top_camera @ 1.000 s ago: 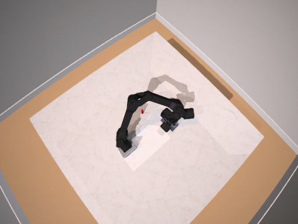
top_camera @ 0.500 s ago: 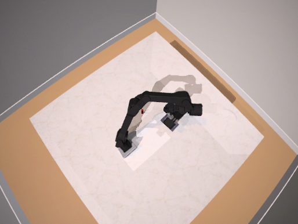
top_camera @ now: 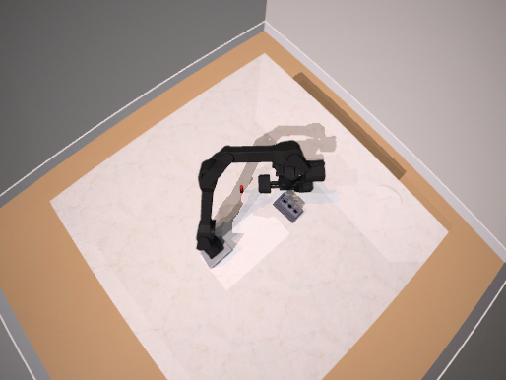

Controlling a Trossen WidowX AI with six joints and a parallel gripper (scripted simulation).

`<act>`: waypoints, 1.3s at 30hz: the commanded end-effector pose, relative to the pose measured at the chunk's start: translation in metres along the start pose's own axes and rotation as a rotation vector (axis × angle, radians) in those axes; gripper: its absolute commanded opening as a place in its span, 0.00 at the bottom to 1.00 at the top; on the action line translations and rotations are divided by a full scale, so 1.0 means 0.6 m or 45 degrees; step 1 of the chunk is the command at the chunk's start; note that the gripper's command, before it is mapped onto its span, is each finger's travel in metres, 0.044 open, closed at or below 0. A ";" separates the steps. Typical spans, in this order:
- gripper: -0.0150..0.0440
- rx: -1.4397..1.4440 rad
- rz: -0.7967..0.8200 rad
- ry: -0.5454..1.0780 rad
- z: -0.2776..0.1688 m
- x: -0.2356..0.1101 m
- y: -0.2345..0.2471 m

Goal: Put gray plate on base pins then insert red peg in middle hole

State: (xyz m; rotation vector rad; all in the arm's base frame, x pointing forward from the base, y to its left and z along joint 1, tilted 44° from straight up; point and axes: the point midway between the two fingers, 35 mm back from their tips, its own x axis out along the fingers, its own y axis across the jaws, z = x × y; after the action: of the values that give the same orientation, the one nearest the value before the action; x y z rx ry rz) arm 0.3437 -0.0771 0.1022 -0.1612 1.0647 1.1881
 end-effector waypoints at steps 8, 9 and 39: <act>1.00 1.487 -0.014 -0.028 0.060 -0.005 0.157; 1.00 1.561 -0.014 -0.030 0.061 -0.004 0.165; 1.00 2.441 -0.006 -0.059 0.066 0.008 0.253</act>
State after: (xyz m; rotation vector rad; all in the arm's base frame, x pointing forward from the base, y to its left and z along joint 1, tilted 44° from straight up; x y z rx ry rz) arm 0.2452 0.0129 0.1810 1.2982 1.7028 -0.1903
